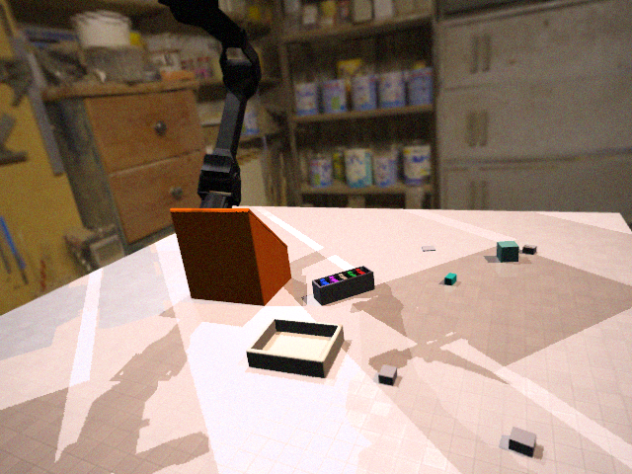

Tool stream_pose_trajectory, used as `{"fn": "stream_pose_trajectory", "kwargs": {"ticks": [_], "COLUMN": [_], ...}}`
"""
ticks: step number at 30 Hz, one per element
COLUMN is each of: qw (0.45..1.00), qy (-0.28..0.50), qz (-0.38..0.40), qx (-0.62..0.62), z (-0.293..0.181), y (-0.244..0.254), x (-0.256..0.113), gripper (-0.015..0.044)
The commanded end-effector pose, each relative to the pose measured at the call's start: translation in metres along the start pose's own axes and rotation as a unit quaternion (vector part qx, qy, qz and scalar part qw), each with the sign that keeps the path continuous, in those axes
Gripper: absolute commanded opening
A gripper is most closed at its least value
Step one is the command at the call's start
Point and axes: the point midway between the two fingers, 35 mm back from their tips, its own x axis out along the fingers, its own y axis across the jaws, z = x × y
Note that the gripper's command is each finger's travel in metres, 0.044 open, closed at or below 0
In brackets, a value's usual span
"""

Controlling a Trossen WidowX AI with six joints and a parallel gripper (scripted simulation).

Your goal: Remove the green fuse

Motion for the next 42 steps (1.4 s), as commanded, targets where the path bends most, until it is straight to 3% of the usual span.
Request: {"fn": "stream_pose_trajectory", "kwargs": {"ticks": [1, 10, 18, 31, 38, 42], "qw": [0.994, 0.954, 0.883, 0.7, 0.559, 0.542], "qy": [0.104, 0.298, 0.468, 0.712, 0.82, 0.831], "qz": [0.005, 0.012, 0.005, -0.038, -0.098, -0.107], "qx": [0.016, 0.03, 0.025, -0.033, -0.069, -0.074], "z": [-0.073, -0.212, -0.33, -0.481, -0.525, -0.527], "y": [0.014, 0.052, 0.083, 0.102, 0.099, 0.098], "x": [0.019, 0.017, -0.025, -0.168, -0.272, -0.285], "gripper": [0.0074, 0.0074, 0.0074, 0.0074, 0.0074, 0.0074]}}
